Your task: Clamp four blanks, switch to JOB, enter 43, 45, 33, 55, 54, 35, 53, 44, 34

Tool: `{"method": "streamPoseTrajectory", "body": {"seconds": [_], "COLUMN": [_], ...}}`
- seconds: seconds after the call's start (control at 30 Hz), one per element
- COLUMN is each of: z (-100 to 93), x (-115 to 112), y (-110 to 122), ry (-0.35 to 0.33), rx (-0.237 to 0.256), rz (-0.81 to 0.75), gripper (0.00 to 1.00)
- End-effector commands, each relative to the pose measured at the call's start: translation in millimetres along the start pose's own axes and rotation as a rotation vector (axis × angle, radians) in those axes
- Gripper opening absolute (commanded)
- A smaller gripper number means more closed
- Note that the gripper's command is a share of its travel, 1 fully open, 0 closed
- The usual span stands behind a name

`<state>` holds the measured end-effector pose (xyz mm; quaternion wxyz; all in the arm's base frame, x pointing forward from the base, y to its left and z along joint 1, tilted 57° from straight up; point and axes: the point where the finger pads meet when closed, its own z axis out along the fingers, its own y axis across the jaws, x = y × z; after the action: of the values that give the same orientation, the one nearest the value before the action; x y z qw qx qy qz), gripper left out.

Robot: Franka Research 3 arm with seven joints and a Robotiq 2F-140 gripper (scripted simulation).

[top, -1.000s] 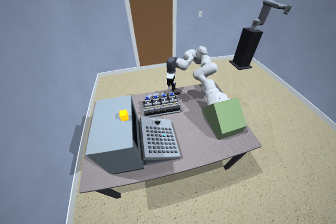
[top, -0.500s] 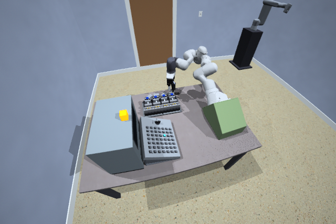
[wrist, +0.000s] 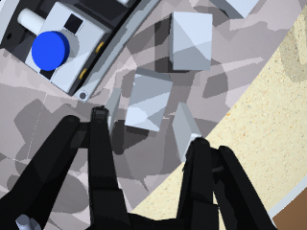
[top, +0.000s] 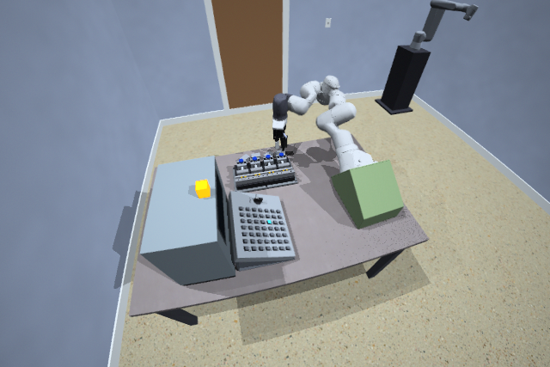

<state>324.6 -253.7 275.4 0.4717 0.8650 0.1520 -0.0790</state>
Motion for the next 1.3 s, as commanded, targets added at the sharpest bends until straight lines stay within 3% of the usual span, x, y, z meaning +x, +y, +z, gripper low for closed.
{"method": "streamPoseTrajectory", "body": {"seconds": [0.0,1.27], "z": [0.6,8.4], "x": [0.1,0.1], "y": [-0.3,-0.3], "ry": [0.002,0.002], "rx": [0.001,0.001], "rz": [-0.004,-0.004], "gripper": [0.4,0.4]}}
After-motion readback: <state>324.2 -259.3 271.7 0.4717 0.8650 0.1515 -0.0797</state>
